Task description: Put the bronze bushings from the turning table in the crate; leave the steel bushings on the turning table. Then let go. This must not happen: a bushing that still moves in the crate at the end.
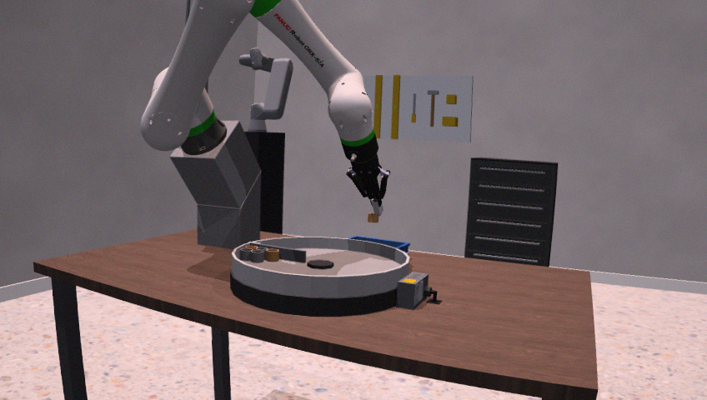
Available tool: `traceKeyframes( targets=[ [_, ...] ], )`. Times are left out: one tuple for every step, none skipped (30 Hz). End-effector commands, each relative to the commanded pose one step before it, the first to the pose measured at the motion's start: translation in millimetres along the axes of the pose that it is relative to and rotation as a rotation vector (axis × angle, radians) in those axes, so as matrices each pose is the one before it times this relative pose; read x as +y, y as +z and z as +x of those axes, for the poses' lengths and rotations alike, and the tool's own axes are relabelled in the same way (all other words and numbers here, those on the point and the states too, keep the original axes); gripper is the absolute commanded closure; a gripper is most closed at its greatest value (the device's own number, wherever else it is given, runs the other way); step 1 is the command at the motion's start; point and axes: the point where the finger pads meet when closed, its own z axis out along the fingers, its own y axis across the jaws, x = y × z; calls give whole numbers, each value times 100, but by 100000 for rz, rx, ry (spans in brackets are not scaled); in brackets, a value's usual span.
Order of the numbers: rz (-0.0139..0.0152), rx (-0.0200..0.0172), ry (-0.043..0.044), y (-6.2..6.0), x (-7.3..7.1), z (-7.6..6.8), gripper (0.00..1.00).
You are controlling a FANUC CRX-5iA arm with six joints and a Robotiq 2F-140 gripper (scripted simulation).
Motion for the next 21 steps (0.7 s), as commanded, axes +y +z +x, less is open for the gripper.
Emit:
traceKeyframes(
  targets=[
    [-21, 26, -20, -6, 12, 26, 100],
    [0, 0, 0, 7, 0, -5, 100],
    [0, 0, 0, 42, 1, -35, 100],
    [0, 0, 0, 101, 1, -84, 100],
    [0, 0, 0, 174, 1, -145, 100],
    [0, 0, 0, 250, 3, -208, 100],
    [0, 0, 0, 322, 3, -269, 100],
    [0, 0, 0, 383, 4, -320, 100],
    [0, 0, 0, 430, 4, -359, 100],
    [0, 0, 0, 457, 4, -382, 100],
    [0, 0, 0, 465, 5, -388, 100],
    [0, 0, 0, 452, 5, -378, 100],
    [0, 0, 0, 0, 0, 0, 100],
    [0, 0, 0, 0, 0, 0, 100],
    [0, 0, 0, 421, 4, -351, 100],
    [0, 0, 0, 372, 4, -310, 100],
    [0, 0, 0, 310, 3, -259, 100],
    [0, 0, 0, 239, 2, -199, 100],
    [0, 0, 0, 165, 2, -138, 100],
    [0, 0, 0, 96, 1, -80, 100],
    [0, 0, 0, 40, 0, -33, 100]
  ],
)
